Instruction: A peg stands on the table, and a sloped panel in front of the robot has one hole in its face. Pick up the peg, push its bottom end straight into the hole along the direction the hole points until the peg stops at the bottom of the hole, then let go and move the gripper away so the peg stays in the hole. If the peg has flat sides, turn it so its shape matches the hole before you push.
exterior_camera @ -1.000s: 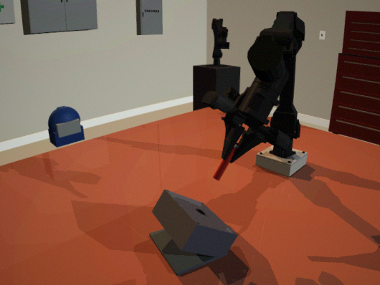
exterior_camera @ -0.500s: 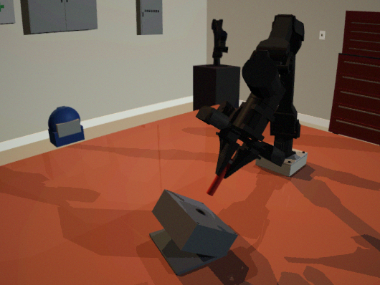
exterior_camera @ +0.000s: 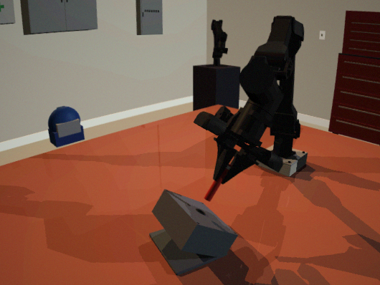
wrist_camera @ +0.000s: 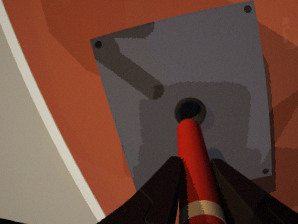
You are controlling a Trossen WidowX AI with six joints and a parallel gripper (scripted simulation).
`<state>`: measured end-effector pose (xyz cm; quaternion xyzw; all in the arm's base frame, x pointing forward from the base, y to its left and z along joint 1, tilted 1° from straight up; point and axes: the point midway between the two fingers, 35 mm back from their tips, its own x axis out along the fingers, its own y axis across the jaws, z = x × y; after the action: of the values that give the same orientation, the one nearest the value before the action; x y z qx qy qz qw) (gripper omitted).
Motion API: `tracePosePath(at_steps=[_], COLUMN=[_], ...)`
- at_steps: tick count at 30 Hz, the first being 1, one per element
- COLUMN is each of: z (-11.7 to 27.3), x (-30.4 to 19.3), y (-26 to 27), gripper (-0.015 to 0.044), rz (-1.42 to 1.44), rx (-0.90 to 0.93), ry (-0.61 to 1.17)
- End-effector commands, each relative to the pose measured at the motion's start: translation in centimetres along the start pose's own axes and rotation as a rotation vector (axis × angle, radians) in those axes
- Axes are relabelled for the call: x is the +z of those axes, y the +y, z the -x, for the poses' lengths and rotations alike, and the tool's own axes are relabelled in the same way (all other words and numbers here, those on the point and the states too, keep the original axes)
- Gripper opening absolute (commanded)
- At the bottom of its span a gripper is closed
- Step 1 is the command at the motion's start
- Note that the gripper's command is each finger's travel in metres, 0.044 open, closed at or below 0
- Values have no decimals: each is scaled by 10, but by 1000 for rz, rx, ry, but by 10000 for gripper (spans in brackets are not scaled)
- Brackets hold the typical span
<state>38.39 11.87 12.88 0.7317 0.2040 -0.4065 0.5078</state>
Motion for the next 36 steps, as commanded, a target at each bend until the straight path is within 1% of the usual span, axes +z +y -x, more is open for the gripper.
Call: tracePosePath(at_steps=[1, 13, 36], z=[-6, -21, -17], x=[1, 1, 1], y=[-1, -2, -2], gripper=[0, 0, 0], rz=[3, 2, -1], rx=[-6, -5, 1], ry=[0, 0, 1])
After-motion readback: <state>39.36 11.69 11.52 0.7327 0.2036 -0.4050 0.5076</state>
